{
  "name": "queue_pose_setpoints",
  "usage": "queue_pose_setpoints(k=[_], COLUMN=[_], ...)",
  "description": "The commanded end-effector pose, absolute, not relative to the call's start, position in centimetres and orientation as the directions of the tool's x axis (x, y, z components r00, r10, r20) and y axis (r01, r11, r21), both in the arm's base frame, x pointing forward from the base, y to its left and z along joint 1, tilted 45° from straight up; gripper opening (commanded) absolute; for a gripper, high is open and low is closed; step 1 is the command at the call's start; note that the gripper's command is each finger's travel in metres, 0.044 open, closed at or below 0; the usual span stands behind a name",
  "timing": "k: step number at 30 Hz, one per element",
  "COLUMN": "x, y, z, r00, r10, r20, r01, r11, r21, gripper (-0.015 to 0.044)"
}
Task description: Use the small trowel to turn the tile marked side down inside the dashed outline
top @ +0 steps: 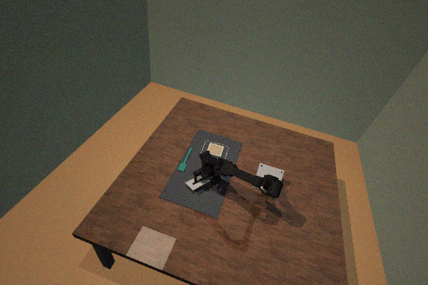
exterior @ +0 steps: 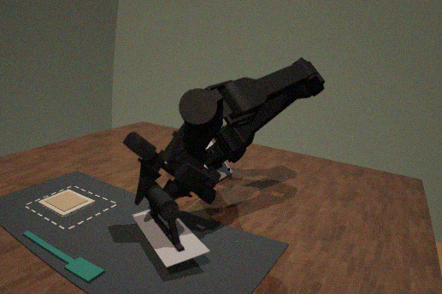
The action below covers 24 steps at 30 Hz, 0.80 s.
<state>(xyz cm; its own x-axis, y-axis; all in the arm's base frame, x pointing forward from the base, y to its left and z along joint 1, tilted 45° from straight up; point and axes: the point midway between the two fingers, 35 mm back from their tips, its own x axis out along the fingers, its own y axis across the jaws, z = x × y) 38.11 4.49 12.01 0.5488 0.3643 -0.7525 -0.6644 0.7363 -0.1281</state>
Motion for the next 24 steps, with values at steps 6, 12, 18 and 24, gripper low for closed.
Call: queue_pose_setpoints(k=[6, 12, 18, 24], x=[36.2, 34.2, 31.9, 30.9], y=[7.2, 8.7, 9.7, 10.0], z=[14.1, 15.7, 17.6, 18.5], r00=[0.475, 0.43, 0.402, 0.396], r10=[0.234, 0.134, 0.024, -0.023], r20=[-0.848, -0.893, -0.915, -0.918], r01=[-0.545, -0.457, -0.365, -0.327], r11=[0.835, 0.885, 0.921, 0.93], r21=[-0.075, -0.087, -0.136, -0.165], gripper=[0.0, 0.0, 0.0, 0.0])
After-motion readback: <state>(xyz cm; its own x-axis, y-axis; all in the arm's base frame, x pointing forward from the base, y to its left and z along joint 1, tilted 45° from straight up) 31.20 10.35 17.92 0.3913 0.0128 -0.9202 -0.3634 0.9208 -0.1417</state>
